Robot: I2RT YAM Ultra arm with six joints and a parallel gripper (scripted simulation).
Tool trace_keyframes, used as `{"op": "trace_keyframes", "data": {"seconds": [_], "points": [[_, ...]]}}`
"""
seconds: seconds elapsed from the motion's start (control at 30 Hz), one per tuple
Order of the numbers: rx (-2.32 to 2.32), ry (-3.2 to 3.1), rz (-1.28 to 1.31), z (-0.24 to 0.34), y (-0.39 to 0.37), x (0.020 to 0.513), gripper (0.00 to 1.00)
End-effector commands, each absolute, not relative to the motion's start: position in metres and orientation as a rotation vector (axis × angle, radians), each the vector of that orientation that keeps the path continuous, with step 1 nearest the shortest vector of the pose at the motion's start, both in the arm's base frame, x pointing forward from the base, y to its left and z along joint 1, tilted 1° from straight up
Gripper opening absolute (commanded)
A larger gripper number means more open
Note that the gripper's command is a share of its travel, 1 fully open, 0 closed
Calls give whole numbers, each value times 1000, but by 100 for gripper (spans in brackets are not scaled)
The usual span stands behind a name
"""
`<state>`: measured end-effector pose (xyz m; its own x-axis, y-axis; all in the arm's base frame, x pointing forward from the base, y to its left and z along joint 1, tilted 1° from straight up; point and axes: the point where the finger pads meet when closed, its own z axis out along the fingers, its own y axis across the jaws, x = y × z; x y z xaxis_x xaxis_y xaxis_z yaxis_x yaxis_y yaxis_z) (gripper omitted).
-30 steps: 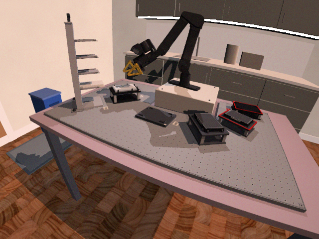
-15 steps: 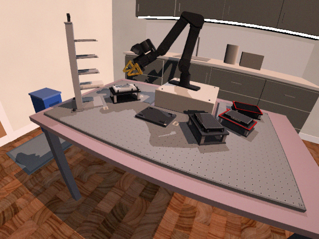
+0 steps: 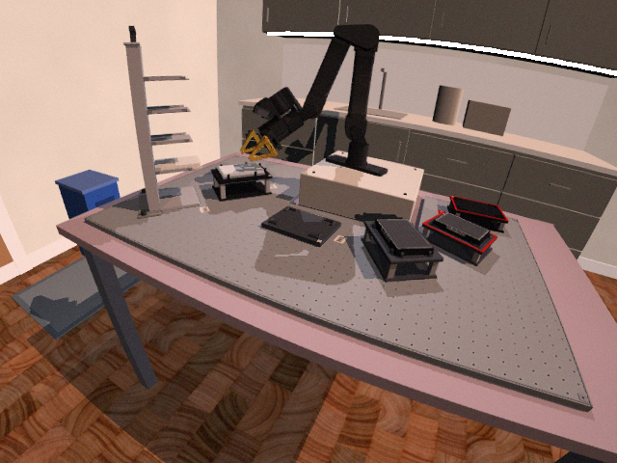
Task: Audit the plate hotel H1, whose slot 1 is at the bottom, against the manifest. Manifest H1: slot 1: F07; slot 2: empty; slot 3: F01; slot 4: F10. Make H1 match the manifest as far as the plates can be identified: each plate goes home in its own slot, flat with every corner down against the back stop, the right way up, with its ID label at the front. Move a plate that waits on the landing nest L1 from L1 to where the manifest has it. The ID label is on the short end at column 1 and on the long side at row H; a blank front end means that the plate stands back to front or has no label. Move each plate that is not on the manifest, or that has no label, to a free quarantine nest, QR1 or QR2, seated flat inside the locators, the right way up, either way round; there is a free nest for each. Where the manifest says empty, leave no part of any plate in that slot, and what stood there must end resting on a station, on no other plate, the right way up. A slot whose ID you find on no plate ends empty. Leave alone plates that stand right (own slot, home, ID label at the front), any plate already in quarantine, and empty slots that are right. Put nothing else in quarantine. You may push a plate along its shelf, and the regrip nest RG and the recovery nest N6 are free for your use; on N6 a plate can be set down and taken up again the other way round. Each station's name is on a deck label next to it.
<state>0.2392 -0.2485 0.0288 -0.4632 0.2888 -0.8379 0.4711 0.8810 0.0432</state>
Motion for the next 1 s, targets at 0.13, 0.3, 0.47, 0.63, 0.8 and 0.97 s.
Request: {"op": "trace_keyframes", "data": {"seconds": [0.13, 0.3, 0.47, 0.63, 0.8, 0.97], "points": [[510, 2038, -286, 36, -256, 245, 100], [510, 2039, -286, 34, -255, 241, 100], [510, 2039, -286, 31, -252, 237, 100], [510, 2039, -286, 29, -250, 233, 100], [510, 2039, -286, 26, -247, 228, 100], [510, 2039, -286, 23, -244, 222, 100]]}}
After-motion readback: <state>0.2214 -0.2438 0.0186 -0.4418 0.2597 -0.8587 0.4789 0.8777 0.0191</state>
